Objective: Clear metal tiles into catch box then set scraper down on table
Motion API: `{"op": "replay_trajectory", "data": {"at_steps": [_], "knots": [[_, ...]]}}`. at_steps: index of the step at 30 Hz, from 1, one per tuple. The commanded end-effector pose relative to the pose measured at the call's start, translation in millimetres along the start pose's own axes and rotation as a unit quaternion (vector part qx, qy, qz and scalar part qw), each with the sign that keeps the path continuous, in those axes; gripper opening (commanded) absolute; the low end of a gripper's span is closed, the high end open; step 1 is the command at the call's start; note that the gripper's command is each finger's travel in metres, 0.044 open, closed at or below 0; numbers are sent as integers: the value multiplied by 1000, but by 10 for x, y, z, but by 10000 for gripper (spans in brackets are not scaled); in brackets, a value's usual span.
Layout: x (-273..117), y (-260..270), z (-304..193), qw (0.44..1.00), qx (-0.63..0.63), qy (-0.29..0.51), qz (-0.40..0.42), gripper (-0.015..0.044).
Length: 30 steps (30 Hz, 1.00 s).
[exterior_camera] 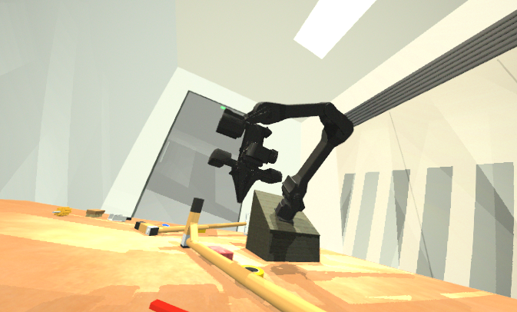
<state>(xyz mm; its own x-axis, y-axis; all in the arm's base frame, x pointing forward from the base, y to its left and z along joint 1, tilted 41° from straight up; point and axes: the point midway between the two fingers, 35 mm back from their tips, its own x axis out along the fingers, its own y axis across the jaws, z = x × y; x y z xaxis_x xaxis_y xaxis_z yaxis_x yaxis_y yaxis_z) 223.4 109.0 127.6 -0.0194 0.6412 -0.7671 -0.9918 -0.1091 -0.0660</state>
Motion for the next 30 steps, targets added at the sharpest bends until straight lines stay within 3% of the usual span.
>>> {"op": "replay_trajectory", "data": {"at_steps": [1, 16, 30], "knots": [[6, 127, 60, 1000, -30, -3, 0, 0], [116, 600, 153, 992, -127, -9, 16, 0], [305, 563, 133, 992, -129, -6, 17, 0]]}}
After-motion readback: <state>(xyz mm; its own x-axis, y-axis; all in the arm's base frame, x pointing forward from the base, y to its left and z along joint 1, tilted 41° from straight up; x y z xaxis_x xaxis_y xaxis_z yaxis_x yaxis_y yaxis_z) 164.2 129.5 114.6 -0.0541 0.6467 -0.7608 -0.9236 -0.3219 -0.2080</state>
